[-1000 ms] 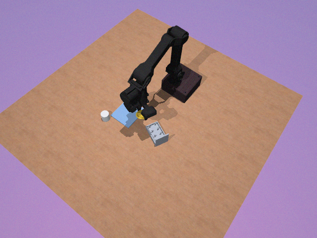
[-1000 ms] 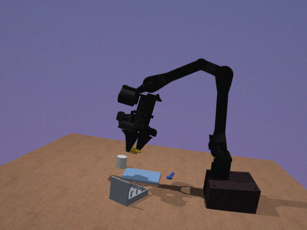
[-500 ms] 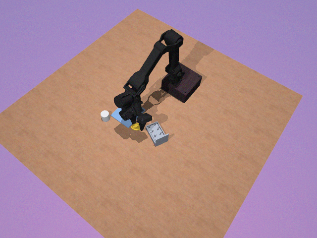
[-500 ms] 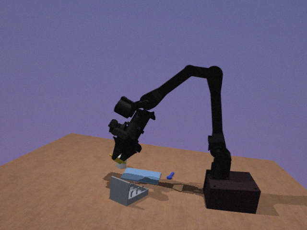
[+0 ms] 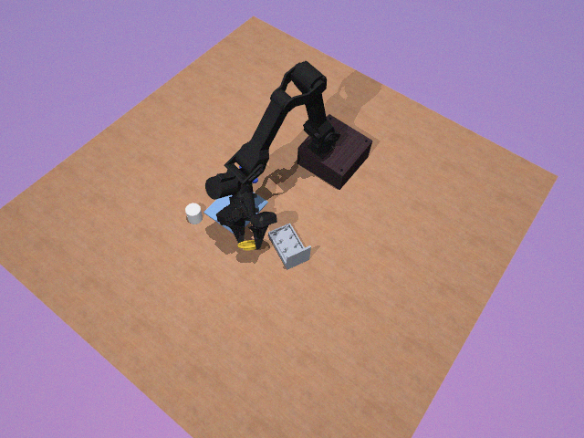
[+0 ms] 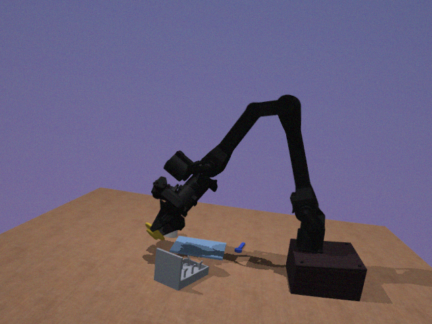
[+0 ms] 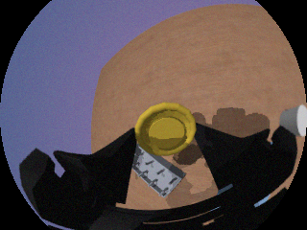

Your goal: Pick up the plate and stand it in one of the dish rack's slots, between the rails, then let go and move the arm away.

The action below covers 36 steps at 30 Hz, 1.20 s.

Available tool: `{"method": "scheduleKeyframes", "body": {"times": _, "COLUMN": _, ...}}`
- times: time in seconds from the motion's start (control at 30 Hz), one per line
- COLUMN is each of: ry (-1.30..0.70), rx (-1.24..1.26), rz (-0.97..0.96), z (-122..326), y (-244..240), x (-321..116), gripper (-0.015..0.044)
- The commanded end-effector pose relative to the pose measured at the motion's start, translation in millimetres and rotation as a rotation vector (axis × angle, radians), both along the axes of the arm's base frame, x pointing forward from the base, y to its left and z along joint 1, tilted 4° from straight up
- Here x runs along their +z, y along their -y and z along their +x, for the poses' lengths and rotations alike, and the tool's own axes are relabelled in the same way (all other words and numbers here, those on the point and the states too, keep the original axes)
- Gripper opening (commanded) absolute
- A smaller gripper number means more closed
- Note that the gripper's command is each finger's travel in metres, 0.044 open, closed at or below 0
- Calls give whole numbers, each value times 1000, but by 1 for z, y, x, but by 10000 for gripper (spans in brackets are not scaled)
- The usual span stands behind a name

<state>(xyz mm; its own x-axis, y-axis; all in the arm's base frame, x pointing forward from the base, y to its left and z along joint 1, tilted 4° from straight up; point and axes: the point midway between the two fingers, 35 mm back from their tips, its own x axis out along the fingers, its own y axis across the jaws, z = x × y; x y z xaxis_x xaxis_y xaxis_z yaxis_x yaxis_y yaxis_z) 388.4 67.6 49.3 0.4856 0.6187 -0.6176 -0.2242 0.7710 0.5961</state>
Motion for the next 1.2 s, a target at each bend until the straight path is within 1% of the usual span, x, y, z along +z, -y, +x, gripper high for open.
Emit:
{"method": "scheduleKeyframes", "body": {"times": 0.0, "ry": 65, "rx": 40, "rz": 31, "z": 0, "y": 0, "x": -7, "gripper": 0}}
{"method": "scheduleKeyframes", "body": {"times": 0.57, "ry": 404, "rx": 219, "rz": 127, "z": -14, "y": 1, "x": -17, "gripper": 0}}
{"method": "scheduleKeyframes", "body": {"times": 1.17, "ry": 771, "rx": 423, "rz": 154, "z": -61, "y": 3, "x": -19, "gripper": 0}}
